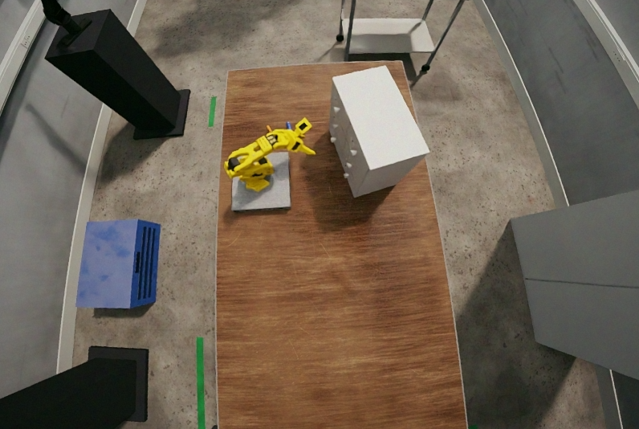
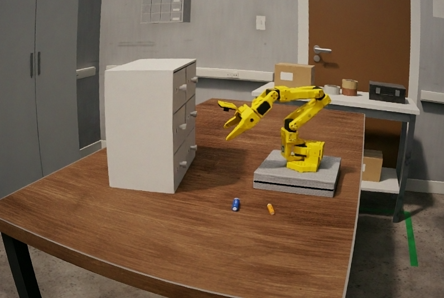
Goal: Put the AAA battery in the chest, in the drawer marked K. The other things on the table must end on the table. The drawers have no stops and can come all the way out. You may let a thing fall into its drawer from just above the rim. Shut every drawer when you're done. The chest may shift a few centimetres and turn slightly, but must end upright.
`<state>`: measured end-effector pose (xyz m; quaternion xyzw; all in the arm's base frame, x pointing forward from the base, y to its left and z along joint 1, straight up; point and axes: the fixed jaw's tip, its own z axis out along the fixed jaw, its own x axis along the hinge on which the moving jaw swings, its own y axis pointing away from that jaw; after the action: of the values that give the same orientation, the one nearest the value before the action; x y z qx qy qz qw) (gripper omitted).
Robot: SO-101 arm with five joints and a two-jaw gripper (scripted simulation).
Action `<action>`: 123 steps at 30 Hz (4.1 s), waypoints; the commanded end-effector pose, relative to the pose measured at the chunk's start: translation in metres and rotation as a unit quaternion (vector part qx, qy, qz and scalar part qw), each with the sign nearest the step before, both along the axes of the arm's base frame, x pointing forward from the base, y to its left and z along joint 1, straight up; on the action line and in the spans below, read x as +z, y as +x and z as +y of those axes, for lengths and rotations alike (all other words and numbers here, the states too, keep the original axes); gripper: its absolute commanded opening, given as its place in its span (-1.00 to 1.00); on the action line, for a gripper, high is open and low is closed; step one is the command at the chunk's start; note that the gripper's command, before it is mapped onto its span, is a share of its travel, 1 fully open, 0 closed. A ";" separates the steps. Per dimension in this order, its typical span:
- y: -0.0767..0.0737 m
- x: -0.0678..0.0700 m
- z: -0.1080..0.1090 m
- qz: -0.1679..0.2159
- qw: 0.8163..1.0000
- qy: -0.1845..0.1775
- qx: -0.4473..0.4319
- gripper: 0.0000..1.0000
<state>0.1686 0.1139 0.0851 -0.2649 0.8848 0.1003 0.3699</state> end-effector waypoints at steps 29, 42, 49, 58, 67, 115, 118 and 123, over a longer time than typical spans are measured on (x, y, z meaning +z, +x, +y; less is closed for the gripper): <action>-0.044 0.000 -0.029 0.112 0.991 -0.075 0.003 0.00; -0.044 0.000 -0.029 0.112 0.991 -0.075 0.003 0.00; -0.024 0.014 -0.016 0.047 0.998 -0.031 0.000 -0.08; 0.002 0.041 0.002 -0.048 0.998 0.036 -0.002 -0.19; 0.019 0.065 0.014 -0.121 0.989 0.090 -0.003 -0.28; 0.067 0.044 0.032 -0.175 0.977 0.123 -0.025 -0.57; 0.067 0.044 0.032 -0.175 0.977 0.123 -0.025 -0.57; 0.067 0.044 0.032 -0.175 0.977 0.123 -0.025 -0.57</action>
<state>0.2333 0.1475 0.1308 -0.2149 0.7908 0.1530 0.5523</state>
